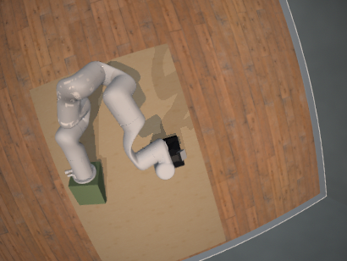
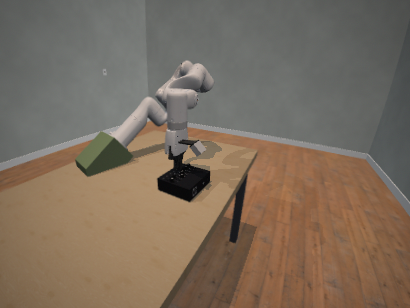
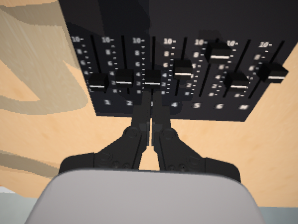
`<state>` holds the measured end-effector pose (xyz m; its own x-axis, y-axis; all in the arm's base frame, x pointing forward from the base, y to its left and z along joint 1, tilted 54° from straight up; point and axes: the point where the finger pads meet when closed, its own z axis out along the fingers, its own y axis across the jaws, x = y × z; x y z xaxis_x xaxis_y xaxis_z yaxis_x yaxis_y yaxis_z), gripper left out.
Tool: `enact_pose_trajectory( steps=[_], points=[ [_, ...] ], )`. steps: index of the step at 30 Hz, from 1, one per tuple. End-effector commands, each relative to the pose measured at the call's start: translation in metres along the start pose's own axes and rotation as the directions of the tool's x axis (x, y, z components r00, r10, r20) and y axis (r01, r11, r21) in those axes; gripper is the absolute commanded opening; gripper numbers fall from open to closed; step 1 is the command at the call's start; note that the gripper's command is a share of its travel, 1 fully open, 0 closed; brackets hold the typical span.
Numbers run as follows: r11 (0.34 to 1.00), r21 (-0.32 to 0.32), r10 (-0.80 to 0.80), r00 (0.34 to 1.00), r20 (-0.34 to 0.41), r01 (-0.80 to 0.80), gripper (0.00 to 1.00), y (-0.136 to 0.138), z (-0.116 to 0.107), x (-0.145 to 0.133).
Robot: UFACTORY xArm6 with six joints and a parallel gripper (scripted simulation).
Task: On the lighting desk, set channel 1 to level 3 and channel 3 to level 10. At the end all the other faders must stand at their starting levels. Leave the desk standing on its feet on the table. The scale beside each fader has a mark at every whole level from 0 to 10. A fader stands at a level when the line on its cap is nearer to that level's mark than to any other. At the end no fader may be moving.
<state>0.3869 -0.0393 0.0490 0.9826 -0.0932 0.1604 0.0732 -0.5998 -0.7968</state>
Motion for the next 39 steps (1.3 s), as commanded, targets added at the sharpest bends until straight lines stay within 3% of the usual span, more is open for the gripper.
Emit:
enact_pose_trajectory(
  steps=[1,39],
  points=[
    [1.000,-0.002,-0.001,1.000,-0.002,0.001,0.00,0.0003,-0.0008,0.0010],
    [1.000,-0.002,-0.001,1.000,-0.002,0.001,0.00,0.0003,-0.0008,0.0057]
  ],
)
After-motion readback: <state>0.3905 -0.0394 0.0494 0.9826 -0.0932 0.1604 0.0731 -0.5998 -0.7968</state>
